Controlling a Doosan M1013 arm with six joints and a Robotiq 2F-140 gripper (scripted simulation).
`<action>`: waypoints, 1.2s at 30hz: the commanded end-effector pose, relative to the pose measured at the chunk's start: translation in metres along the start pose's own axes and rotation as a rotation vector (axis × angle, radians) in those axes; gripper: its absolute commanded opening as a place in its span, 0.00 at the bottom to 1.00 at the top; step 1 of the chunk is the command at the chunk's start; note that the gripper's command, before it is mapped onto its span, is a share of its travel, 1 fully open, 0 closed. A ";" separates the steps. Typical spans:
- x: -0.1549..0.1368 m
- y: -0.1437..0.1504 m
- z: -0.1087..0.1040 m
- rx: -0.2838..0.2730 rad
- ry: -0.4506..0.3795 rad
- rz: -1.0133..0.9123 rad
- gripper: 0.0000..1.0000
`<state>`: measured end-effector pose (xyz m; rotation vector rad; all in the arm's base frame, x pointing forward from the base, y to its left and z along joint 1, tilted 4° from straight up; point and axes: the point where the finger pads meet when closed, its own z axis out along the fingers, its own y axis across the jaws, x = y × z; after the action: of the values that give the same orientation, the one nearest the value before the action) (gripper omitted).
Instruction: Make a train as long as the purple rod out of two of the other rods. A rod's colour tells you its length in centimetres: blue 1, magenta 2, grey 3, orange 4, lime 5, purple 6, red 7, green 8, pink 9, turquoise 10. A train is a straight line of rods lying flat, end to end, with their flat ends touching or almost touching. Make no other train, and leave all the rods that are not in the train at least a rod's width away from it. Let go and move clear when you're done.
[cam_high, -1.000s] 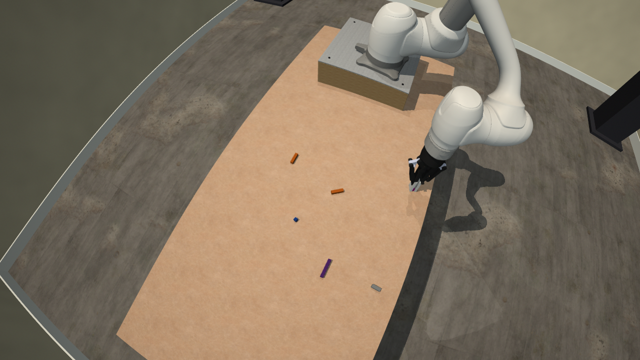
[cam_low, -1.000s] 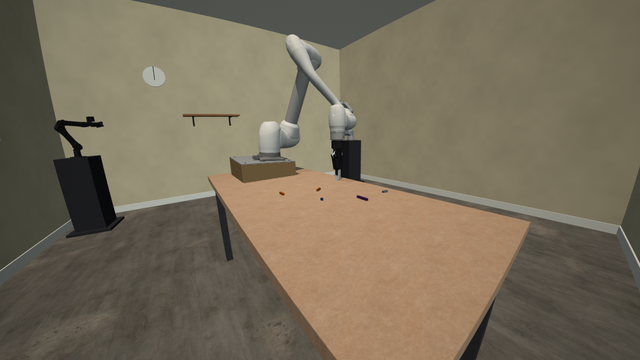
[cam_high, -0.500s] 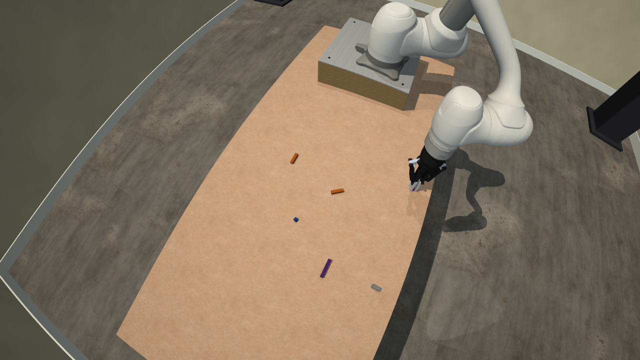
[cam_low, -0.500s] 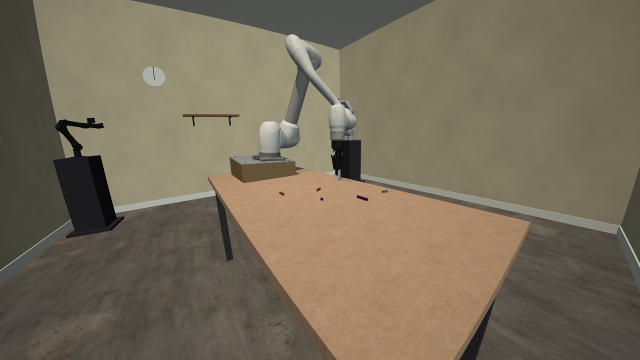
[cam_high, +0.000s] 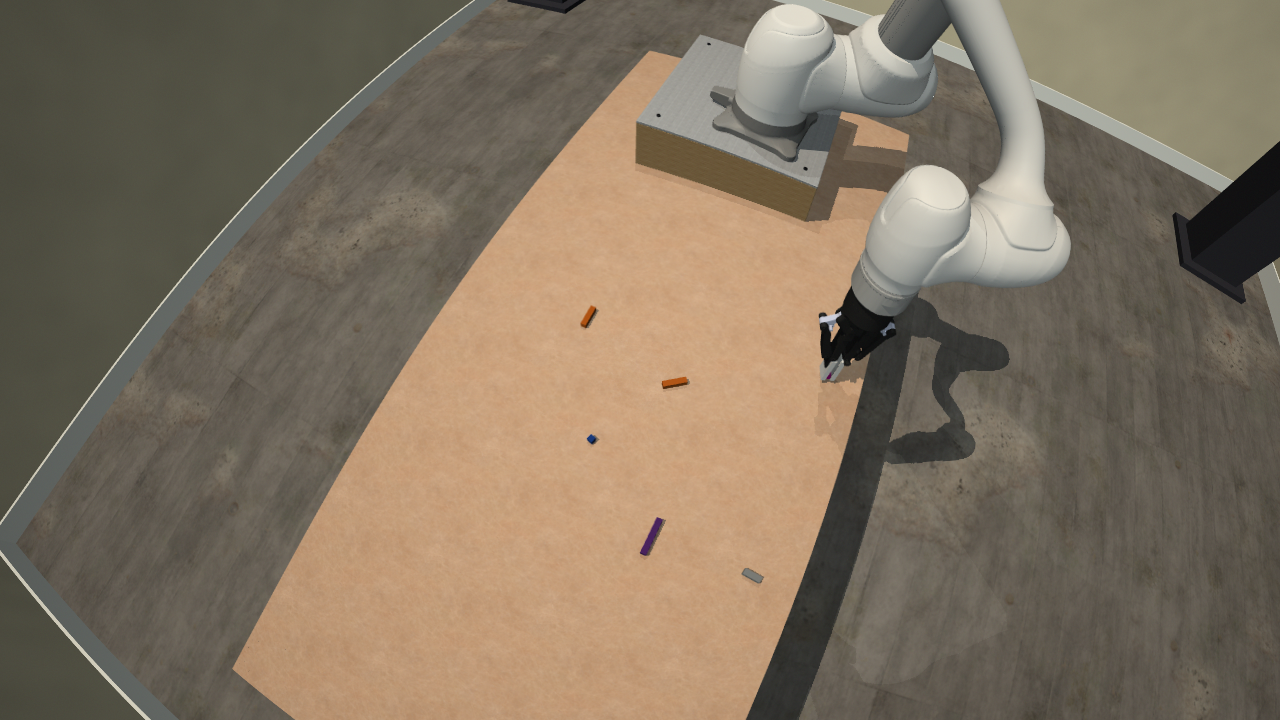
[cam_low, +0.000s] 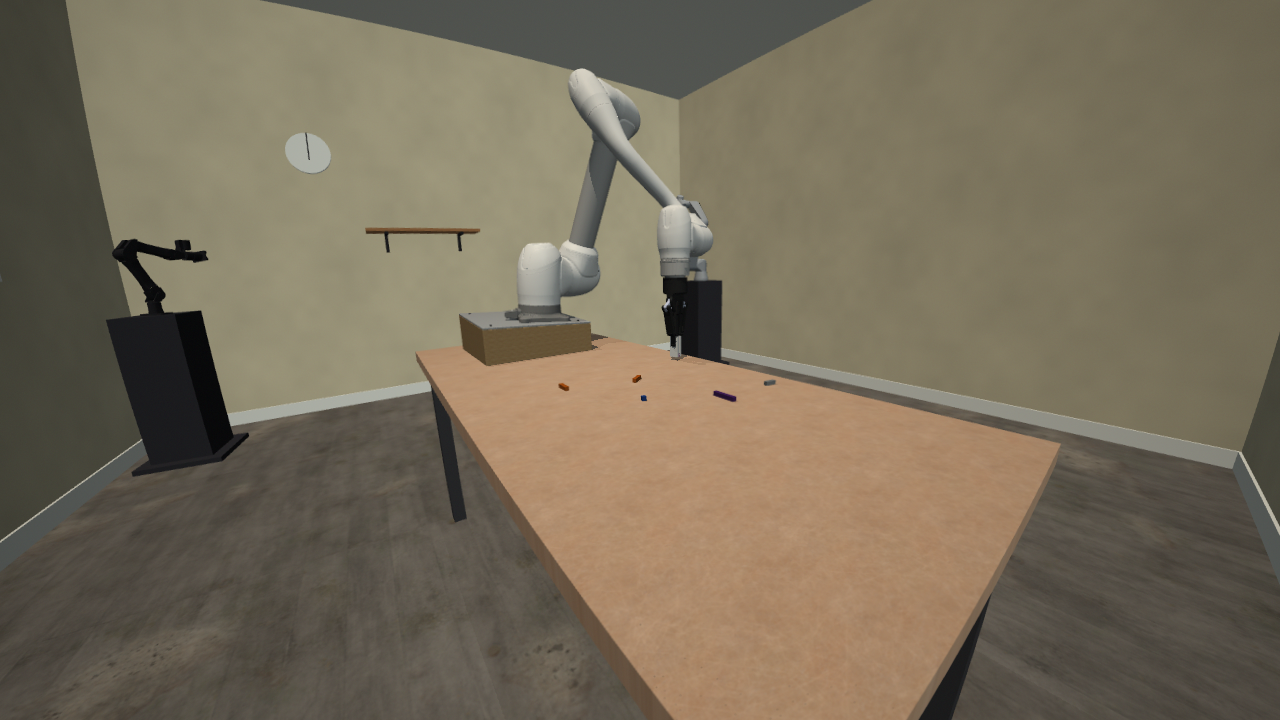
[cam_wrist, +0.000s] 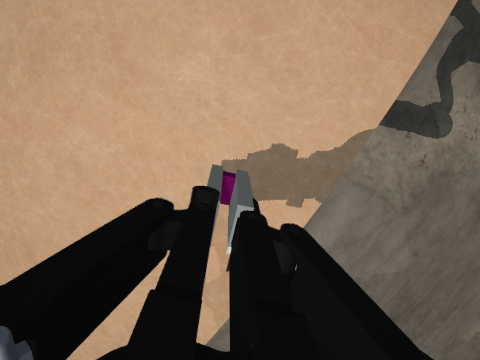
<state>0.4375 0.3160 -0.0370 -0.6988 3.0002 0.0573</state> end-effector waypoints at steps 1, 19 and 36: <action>0.000 0.000 -0.015 0.000 0.000 0.000 0.12; 0.000 0.000 -0.089 0.000 0.000 0.000 0.12; -0.082 -0.057 -0.097 0.002 0.002 0.170 0.12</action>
<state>0.5021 0.3014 0.0615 -0.5164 3.0388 0.0607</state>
